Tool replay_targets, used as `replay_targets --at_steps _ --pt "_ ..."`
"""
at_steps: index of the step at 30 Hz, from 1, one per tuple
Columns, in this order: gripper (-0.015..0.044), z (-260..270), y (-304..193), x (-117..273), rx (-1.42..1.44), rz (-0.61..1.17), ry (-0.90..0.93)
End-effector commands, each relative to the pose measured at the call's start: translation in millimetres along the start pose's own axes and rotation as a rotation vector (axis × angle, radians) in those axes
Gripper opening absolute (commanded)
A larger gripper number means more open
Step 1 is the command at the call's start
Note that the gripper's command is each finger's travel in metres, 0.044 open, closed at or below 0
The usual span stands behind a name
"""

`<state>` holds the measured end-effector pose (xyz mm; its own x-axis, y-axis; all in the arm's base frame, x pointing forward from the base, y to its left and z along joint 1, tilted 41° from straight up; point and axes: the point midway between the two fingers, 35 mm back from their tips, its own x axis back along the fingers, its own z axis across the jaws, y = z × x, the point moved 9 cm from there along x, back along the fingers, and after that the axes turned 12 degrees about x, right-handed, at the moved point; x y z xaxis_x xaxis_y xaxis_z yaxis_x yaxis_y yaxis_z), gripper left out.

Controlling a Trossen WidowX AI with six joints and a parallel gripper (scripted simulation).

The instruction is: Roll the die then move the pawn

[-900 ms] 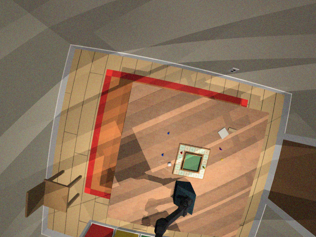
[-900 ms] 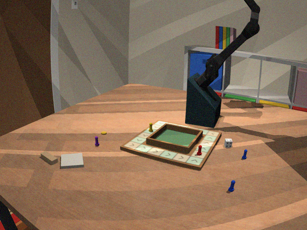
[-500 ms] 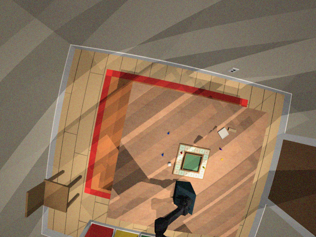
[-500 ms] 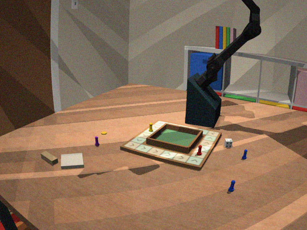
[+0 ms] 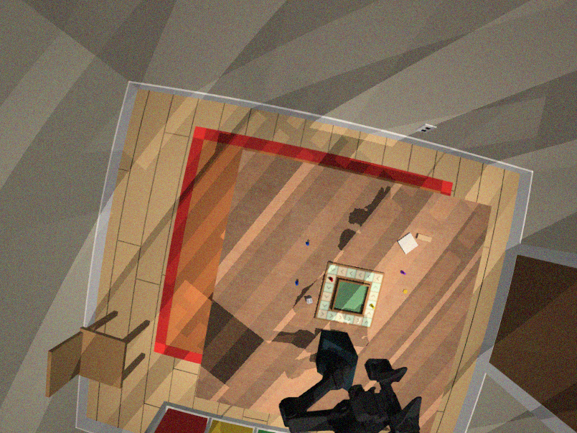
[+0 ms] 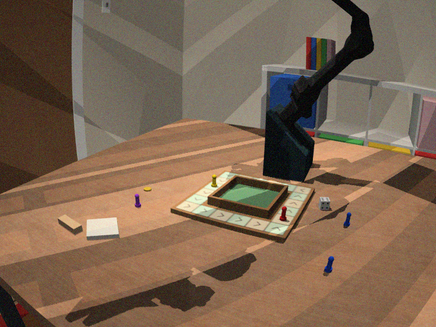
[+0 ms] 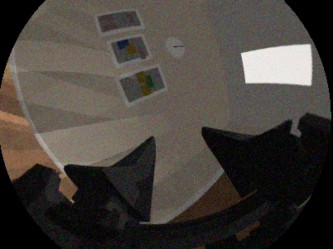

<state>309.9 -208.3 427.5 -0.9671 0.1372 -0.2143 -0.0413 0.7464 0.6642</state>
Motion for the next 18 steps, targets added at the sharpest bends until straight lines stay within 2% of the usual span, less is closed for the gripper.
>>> replay_targets --at_steps 1,10,18 --pt "0.0275 58 7 -12 -0.162 0.004 0.189" --pt "0.0275 170 33 -12 -0.416 0.058 0.565" --pt "0.0275 263 60 18 -0.579 0.164 0.912"
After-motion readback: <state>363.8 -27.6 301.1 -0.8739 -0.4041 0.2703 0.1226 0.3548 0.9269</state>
